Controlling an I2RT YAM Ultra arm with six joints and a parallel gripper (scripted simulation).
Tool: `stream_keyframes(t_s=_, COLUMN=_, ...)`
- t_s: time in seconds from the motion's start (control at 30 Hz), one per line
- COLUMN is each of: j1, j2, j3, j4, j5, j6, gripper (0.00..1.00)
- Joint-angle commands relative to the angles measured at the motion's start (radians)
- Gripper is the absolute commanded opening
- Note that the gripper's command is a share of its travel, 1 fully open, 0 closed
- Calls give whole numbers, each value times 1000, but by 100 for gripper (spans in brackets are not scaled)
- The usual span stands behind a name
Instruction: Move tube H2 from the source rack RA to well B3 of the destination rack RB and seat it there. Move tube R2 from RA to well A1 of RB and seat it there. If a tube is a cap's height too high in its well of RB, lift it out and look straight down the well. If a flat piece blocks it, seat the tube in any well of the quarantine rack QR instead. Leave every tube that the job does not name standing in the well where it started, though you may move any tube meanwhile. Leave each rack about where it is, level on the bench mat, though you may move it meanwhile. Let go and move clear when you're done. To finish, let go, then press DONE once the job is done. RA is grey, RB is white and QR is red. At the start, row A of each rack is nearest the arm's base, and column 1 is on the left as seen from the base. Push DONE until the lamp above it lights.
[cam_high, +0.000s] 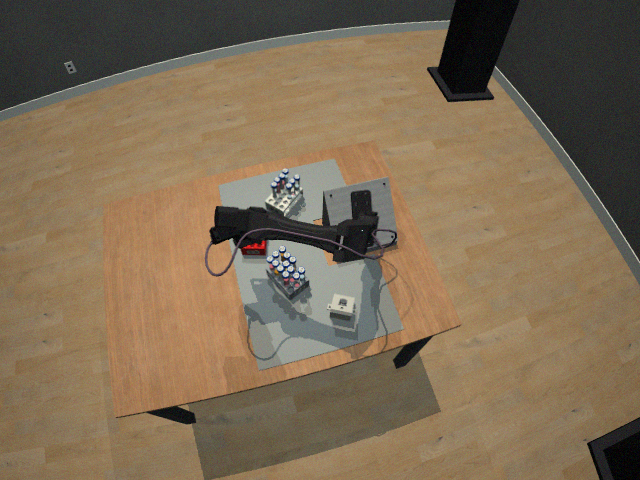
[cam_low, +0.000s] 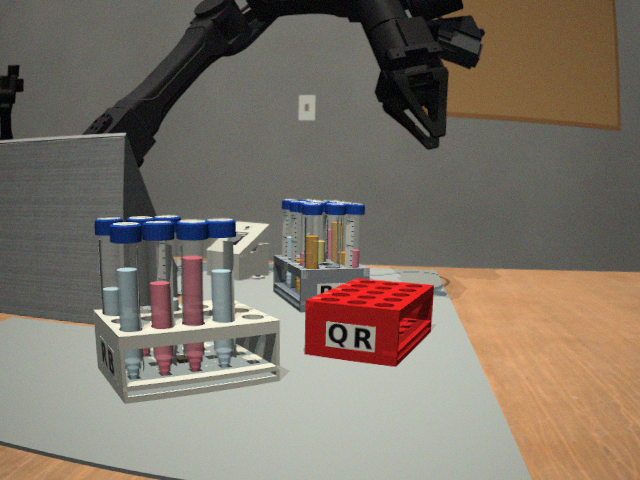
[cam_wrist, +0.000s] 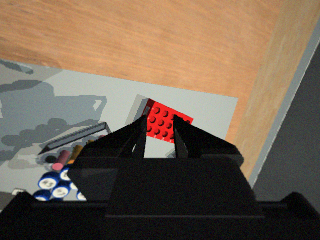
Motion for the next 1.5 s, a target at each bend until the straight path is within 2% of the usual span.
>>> stream_keyframes(t_s=0.0, j1=-36, j2=23, j3=45, j4=-71, j5=16, j6=-26, gripper=30)
stream_keyframes(t_s=0.07, j1=-52, j2=42, j3=57, j4=-108, j5=19, j6=-37, gripper=30)
stream_keyframes(t_s=0.13, j1=-64, j2=28, j3=0, j4=-104, j5=17, j6=-53, gripper=30)
stream_keyframes(t_s=0.17, j1=-74, j2=56, j3=56, j4=-135, j5=17, j6=-56, gripper=30)
stream_keyframes(t_s=0.2, j1=-83, j2=72, j3=72, j4=-167, j5=18, j6=-58, gripper=30)
stream_keyframes(t_s=0.23, j1=-92, j2=73, j3=65, j4=-171, j5=18, j6=-69, gripper=30)
stream_keyframes(t_s=0.27, j1=-99, j2=72, j3=15, j4=-172, j5=16, j6=-79, gripper=30)
stream_keyframes(t_s=0.3, j1=-102, j2=72, j3=11, j4=-170, j5=17, j6=-83, gripper=30)
stream_keyframes(t_s=0.33, j1=-114, j2=87, j3=64, j4=-198, j5=17, j6=-87, gripper=30)
stream_keyframes(t_s=0.37, j1=-124, j2=103, j3=80, j4=-229, j5=16, j6=-90, gripper=30)
stream_keyframes(t_s=0.4, j1=-133, j2=104, j3=71, j4=-232, j5=17, j6=-100, gripper=30)
stream_keyframes(t_s=0.43, j1=-140, j2=103, j3=20, j4=-233, j5=16, j6=-111, gripper=30)
stream_keyframes(t_s=0.53, j1=-142, j2=88, j3=20, j4=-232, j5=18, j6=-113, gripper=30)
stream_keyframes(t_s=0.57, j1=-155, j2=118, j3=70, j4=-259, j5=9, j6=-118, gripper=30)
stream_keyframes(t_s=0.6, j1=-165, j2=133, j3=83, j4=-288, j5=0, j6=-121, gripper=30)
stream_keyframes(t_s=0.63, j1=-174, j2=133, j3=74, j4=-292, j5=4, j6=-131, gripper=30)
stream_keyframes(t_s=0.67, j1=-180, j2=131, j3=24, j4=-294, j5=7, j6=-140, gripper=30)
stream_keyframes(t_s=0.7, j1=-193, j2=144, j3=72, j4=-317, j5=-6, j6=-144, gripper=30)
stream_keyframes(t_s=0.73, j1=-204, j2=159, j3=83, j4=-344, j5=-10, j6=-147, gripper=30)
stream_keyframes(t_s=0.77, j1=-214, j2=159, j3=73, j4=-348, j5=-9, j6=-158, gripper=30)
stream_keyframes(t_s=0.8, j1=-218, j2=159, j3=29, j4=-354, j5=-1, j6=-166, gripper=30)
stream_keyframes(t_s=0.83, j1=-219, j2=160, j3=29, j4=-354, j5=1, j6=-167, gripper=30)
stream_keyframes(t_s=0.87, j1=-233, j2=172, j3=74, j4=-376, j5=-12, j6=-173, gripper=30)
stream_keyframes(t_s=0.9, j1=-245, j2=186, j3=82, j4=-402, j5=-17, j6=-178, gripper=30)
stream_keyframes(t_s=0.97, j1=-257, j2=186, j3=29, j4=-411, j5=-15, j6=-193, gripper=30)
stream_keyframes(t_s=1.0, j1=-272, j2=197, j3=72, j4=-432, j5=-20, j6=-200, gripper=30)
stream_keyframes(t_s=1.17, j1=-313, j2=238, j3=86, j4=-508, j5=-39, j6=-224, gripper=30)
stream_keyframes(t_s=1.2, j1=-324, j2=242, j3=80, j4=-520, j5=-41, j6=-234, gripper=30)
stream_keyframes(t_s=1.23, j1=-330, j2=237, j3=28, j4=-523, j5=-39, j6=-243, gripper=30)
stream_keyframes(t_s=1.27, j1=-333, j2=213, j3=24, j4=-521, j5=-36, j6=-247, gripper=30)
stream_keyframes(t_s=1.3, j1=-338, j2=252, j3=24, j4=-535, j5=-49, j6=-246, gripper=30)
stream_keyframes(t_s=1.37, j1=-345, j2=269, j3=8, j4=-542, j5=-63, j6=-247, gripper=30)
stream_keyframes(t_s=1.47, j1=-342, j2=221, j3=-57, j4=-471, j5=-62, j6=-251, gripper=30)
